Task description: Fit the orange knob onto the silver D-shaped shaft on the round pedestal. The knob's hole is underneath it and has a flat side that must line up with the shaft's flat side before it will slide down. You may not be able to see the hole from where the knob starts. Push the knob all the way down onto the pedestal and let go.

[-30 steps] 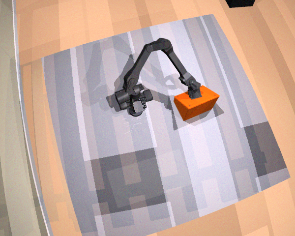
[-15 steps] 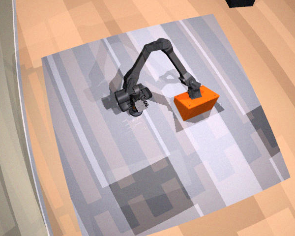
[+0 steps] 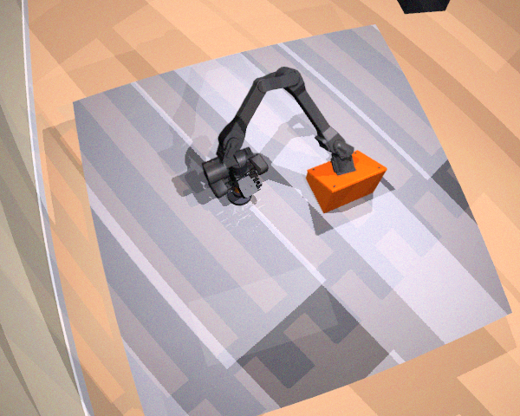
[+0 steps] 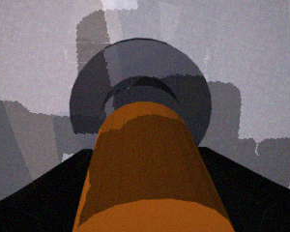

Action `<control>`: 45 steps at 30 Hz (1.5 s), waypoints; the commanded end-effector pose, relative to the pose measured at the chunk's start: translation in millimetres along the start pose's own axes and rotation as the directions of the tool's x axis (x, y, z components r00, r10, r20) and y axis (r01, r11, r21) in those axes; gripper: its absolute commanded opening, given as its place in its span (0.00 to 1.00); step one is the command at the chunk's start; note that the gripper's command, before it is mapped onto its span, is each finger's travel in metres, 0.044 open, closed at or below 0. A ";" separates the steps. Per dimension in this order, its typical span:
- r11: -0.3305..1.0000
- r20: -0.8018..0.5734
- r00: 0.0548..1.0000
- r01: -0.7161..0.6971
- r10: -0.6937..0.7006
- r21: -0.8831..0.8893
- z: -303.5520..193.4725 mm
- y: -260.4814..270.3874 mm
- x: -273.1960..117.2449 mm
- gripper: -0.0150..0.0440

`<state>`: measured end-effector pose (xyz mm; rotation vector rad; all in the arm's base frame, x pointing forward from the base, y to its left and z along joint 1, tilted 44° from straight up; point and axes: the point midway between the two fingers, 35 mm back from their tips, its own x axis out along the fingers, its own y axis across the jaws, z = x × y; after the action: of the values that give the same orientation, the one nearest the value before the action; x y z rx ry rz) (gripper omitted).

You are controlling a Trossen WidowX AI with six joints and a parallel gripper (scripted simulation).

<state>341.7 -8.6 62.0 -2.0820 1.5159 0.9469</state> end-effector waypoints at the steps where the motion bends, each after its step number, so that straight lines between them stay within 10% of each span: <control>1: 1.000 -0.004 1.000 0.000 0.000 -0.004 -0.3 -0.3 0.5 0.25; 45: 0.977 -0.004 1.000 -0.001 0.000 -0.212 -0.6 -0.5 1.0 0.25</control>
<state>341.6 -8.5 61.6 -2.2250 1.4711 1.1511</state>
